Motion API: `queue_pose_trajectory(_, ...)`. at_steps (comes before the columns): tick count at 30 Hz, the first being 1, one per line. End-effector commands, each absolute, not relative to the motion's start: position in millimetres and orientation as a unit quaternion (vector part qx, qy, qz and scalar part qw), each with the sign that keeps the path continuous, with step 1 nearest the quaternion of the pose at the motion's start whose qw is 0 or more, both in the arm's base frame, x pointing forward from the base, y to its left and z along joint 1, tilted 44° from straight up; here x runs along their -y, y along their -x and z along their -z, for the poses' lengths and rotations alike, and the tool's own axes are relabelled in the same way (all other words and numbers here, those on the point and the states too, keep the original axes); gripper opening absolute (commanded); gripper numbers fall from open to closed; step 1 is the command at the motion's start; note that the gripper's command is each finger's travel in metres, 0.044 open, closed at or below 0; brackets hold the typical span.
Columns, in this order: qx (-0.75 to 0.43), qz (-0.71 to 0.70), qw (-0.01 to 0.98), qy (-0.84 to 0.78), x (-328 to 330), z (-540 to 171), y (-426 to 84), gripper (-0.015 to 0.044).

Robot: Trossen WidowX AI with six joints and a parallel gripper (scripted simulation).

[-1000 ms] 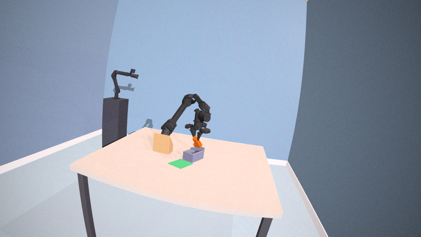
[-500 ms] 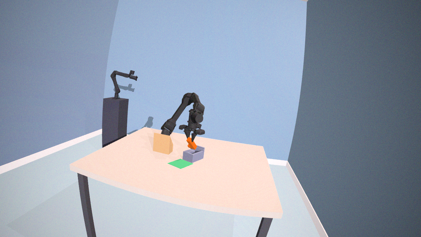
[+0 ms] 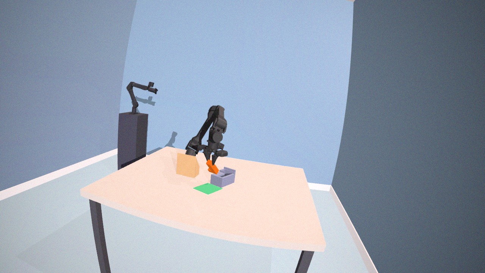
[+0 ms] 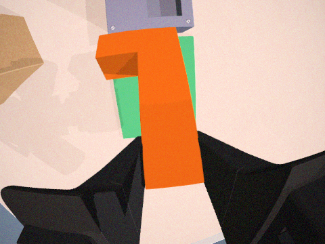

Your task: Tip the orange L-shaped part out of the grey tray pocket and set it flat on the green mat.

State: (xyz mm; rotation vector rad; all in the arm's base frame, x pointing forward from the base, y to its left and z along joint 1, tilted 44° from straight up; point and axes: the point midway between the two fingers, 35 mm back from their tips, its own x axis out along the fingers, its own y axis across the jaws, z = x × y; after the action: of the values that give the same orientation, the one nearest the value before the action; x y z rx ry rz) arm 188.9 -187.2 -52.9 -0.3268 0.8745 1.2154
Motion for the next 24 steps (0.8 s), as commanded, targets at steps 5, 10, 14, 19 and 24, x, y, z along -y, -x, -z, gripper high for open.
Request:
queue_pose_trajectory(5,-0.395,-0.552,0.719,0.150,202,69,-177,0.0000)
queue_pose_trajectory(10,-0.395,-0.552,0.719,0.150,199,72,-177,0.0000)
queue_pose_trajectory(14,-0.395,-0.552,0.719,0.150,195,77,-178,0.0000)
queue_pose_trajectory(19,-0.395,-0.552,0.719,0.150,190,82,-179,0.0000)
queue_pose_trajectory(24,-0.395,-0.552,0.719,0.150,185,88,-179,0.0000)
